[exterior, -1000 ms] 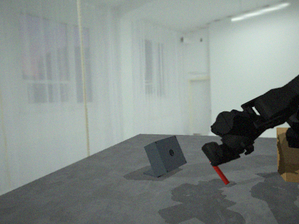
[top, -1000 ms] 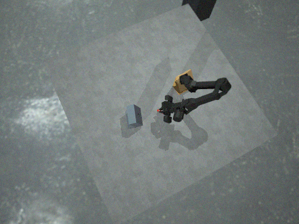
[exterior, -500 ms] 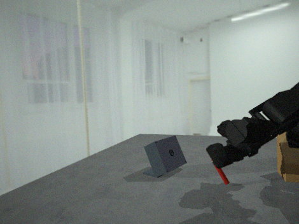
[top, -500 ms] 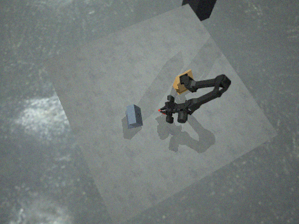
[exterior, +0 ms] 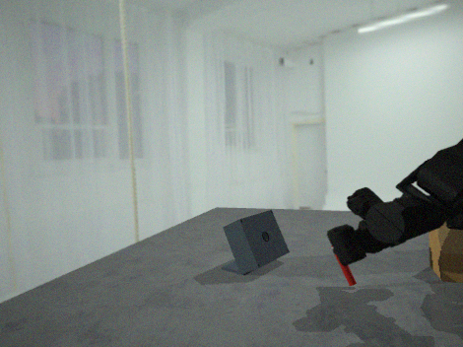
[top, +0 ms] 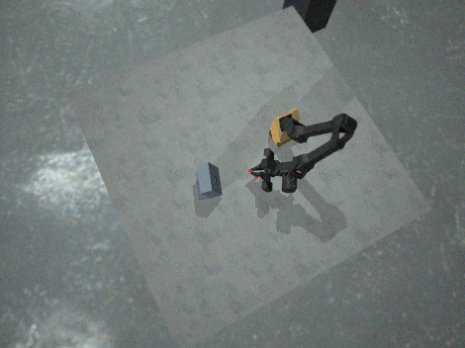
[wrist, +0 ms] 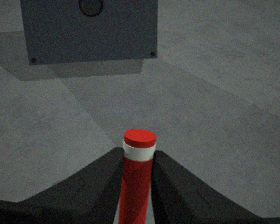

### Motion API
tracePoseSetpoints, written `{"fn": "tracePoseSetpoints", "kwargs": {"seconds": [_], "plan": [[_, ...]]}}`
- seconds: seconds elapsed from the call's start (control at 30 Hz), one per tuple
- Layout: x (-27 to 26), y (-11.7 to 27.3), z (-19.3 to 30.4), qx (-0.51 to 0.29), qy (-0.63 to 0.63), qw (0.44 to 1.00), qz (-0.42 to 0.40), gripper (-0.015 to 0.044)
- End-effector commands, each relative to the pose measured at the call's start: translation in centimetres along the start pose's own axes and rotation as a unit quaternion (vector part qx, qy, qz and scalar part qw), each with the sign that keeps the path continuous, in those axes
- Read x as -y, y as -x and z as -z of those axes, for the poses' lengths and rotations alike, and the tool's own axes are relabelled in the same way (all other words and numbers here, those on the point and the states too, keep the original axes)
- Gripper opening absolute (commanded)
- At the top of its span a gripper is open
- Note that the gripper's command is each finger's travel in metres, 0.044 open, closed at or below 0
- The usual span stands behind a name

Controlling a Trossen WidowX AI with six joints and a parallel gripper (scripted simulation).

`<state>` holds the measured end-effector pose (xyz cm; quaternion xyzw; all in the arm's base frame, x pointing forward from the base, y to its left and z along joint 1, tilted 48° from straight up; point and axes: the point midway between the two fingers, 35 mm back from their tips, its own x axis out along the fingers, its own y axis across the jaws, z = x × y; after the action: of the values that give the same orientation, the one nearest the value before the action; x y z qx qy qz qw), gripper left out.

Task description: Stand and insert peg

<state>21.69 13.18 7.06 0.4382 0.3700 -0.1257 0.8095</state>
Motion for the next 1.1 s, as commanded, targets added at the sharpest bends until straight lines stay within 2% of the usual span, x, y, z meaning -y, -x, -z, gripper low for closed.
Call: {"fn": "tracePoseSetpoints", "kwargs": {"seconds": [0.0, 1.07], "plan": [[0.1, 0.2, 0.1, 0.015, -0.001, 1.0, 0.001, 0.0049], [0.2, 1.9, 1.4, 0.152, -0.002, 0.988, 0.002, 0.0049]]}}
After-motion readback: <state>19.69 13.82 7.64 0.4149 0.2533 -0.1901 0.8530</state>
